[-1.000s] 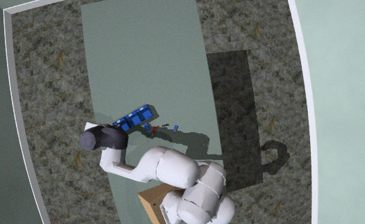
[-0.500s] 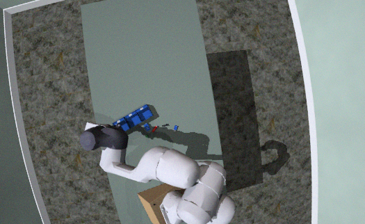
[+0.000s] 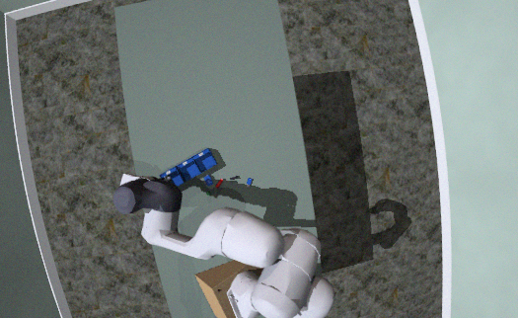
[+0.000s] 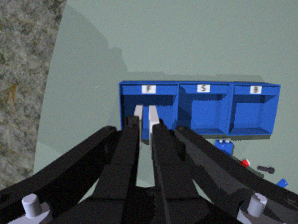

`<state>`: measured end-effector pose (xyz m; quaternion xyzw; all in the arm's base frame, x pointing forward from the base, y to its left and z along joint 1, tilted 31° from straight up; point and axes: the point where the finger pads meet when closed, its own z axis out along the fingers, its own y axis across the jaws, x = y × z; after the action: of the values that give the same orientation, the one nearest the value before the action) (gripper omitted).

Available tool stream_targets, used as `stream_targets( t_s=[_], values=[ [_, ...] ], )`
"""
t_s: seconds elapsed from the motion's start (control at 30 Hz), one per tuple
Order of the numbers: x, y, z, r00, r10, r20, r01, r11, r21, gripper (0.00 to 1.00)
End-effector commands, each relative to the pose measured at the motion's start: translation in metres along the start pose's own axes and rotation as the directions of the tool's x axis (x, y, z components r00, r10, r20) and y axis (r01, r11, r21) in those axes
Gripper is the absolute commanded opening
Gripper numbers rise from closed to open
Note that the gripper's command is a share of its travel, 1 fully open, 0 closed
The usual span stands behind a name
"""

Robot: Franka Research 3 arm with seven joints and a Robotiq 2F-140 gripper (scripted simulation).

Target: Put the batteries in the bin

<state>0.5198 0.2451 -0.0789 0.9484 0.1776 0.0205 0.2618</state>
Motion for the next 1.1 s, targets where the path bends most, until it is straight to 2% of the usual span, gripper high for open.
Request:
stream_targets(
  t_s=[0.0,0.8,1.07],
  values=[
    [-0.002,0.000,0.001,1.000,-0.005,0.006,0.005,1.000,0.000,0.05],
    [-0.002,0.000,0.001,1.000,-0.005,0.006,0.005,1.000,0.000,0.05],
    [-0.002,0.000,-0.065,1.000,-0.005,0.006,0.005,1.000,0.000,0.05]
  ],
)
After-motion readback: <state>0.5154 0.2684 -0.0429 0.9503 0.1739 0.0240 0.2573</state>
